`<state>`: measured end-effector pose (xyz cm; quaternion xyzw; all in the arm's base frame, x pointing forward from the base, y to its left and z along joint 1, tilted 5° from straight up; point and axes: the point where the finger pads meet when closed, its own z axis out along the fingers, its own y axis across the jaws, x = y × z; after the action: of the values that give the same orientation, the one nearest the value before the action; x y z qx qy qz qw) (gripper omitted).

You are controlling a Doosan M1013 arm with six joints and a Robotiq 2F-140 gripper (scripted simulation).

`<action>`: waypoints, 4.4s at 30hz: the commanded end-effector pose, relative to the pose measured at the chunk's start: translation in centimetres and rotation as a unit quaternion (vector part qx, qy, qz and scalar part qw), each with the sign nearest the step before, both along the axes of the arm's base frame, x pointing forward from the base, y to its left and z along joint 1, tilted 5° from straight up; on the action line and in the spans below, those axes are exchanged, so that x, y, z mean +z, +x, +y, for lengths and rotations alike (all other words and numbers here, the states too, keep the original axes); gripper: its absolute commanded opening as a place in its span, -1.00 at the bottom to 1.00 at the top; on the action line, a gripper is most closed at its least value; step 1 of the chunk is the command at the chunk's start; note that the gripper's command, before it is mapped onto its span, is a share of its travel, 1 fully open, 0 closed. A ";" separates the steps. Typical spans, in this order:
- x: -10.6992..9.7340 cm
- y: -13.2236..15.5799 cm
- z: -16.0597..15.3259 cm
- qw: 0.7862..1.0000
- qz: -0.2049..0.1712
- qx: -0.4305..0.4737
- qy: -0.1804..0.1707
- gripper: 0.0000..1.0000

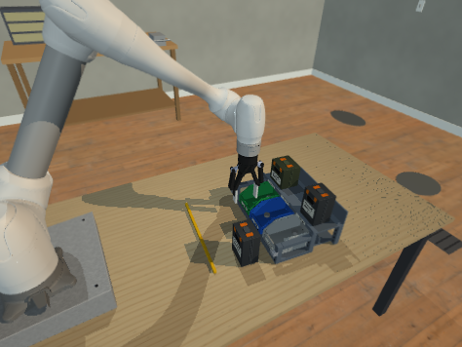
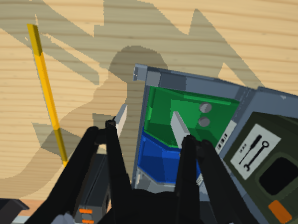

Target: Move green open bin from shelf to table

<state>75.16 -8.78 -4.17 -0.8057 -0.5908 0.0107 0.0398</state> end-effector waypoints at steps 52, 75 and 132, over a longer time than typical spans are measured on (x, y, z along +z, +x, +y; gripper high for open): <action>-1.8 -0.1 0.1 1.000 0.000 0.000 0.000 0.15; -2.3 -0.1 0.1 1.000 0.000 0.000 0.000 0.15; -2.3 -0.1 0.1 1.000 0.000 0.000 0.000 -1.00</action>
<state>75.03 -8.65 -6.49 -0.8058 -0.5908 0.0106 0.0397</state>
